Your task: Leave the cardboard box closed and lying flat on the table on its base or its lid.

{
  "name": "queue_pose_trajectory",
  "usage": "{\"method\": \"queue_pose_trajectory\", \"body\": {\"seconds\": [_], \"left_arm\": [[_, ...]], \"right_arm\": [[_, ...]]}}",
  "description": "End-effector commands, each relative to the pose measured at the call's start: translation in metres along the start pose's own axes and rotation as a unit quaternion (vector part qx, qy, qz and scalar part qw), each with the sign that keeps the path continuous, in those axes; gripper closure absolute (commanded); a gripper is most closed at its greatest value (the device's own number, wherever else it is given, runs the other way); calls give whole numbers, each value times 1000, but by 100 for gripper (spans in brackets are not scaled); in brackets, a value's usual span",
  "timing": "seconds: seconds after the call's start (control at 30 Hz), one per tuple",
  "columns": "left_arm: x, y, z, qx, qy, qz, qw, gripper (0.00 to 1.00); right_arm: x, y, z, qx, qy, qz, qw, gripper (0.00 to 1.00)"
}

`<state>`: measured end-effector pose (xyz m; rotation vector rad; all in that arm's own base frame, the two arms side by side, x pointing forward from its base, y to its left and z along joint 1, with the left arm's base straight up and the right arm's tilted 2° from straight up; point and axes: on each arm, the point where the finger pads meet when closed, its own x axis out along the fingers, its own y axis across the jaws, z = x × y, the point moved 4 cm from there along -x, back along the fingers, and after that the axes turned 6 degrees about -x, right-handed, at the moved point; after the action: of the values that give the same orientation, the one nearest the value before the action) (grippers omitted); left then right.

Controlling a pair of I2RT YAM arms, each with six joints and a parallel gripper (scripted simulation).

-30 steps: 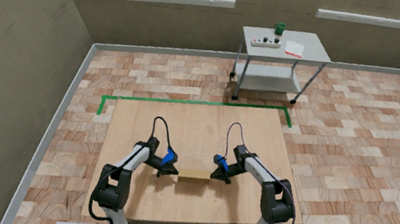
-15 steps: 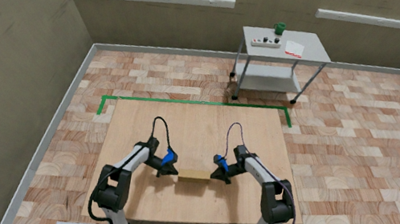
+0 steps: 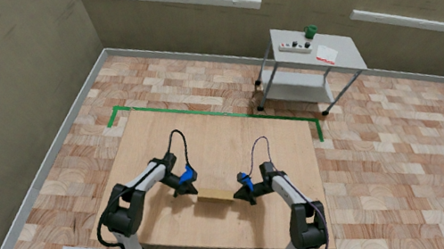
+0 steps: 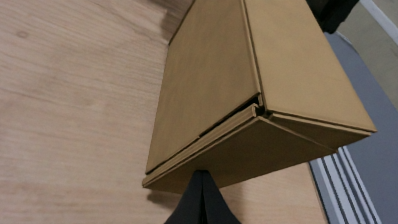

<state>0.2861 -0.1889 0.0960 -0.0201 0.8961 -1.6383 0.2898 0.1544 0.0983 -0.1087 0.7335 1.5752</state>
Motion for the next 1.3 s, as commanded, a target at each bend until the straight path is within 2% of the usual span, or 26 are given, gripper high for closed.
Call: {"method": "queue_pose_trajectory", "body": {"seconds": [0.0, 0.4, 0.43, 0.53, 0.67, 1.27], "left_arm": [[5, -6, 8, 25, -3, 1, 1000, 99], [4, -5, 8, 39, -3, 10, 999, 99], [9, -1, 1, 25, -1, 3, 1000, 99], [3, -6, 10, 48, -4, 15, 999, 99], [7, -3, 5, 44, -2, 14, 999, 99], [4, -5, 9, 81, -6, 34, 996, 99]], "right_arm": [[3, 7, 15, -36, -11, -3, 999, 99], [2, 6, 15, -48, -10, -11, 999, 99], [2, 5, 17, -52, -11, -13, 998, 99], [2, 6, 15, -54, -10, -14, 998, 99], [2, 6, 15, -61, -10, -18, 998, 99], [2, 5, 16, -89, -9, -35, 995, 99]]}}
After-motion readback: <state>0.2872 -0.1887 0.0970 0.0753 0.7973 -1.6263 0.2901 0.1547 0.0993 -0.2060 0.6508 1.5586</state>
